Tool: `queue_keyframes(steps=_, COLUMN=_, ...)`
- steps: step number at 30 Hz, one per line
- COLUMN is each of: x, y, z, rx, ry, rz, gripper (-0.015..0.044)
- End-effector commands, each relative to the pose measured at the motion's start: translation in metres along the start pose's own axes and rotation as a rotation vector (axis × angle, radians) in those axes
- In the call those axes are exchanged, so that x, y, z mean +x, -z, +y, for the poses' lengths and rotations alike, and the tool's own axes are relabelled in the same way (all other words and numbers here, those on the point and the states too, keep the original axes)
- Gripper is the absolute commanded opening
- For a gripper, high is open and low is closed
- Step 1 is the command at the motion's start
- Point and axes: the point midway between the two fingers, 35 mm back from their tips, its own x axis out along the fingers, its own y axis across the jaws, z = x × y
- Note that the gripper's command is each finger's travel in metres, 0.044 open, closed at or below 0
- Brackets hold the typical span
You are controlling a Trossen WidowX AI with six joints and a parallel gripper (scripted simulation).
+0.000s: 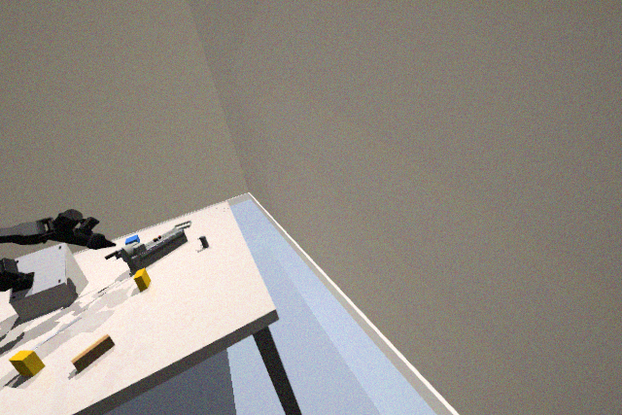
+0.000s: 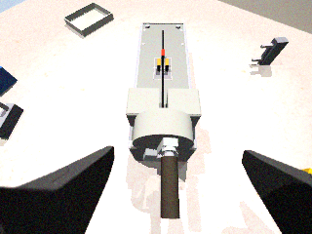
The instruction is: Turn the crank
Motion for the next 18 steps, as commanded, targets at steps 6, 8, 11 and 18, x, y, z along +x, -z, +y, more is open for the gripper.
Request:
queue_keyframes(steps=6, x=0.011, y=0.01, z=0.003, rx=-0.009, ry=-0.008, rz=0.001, gripper=0.044)
queue_keyframes(steps=8, x=0.013, y=0.012, z=0.003, rx=-0.009, ry=-0.008, rz=0.001, gripper=0.044)
queue_keyframes(steps=11, x=0.017, y=0.015, z=0.002, rx=-0.009, ry=-0.009, rz=0.001, gripper=0.044)
queue_keyframes(steps=18, x=0.025, y=0.022, z=0.002, rx=-0.009, ry=-0.009, rz=0.002, gripper=0.044)
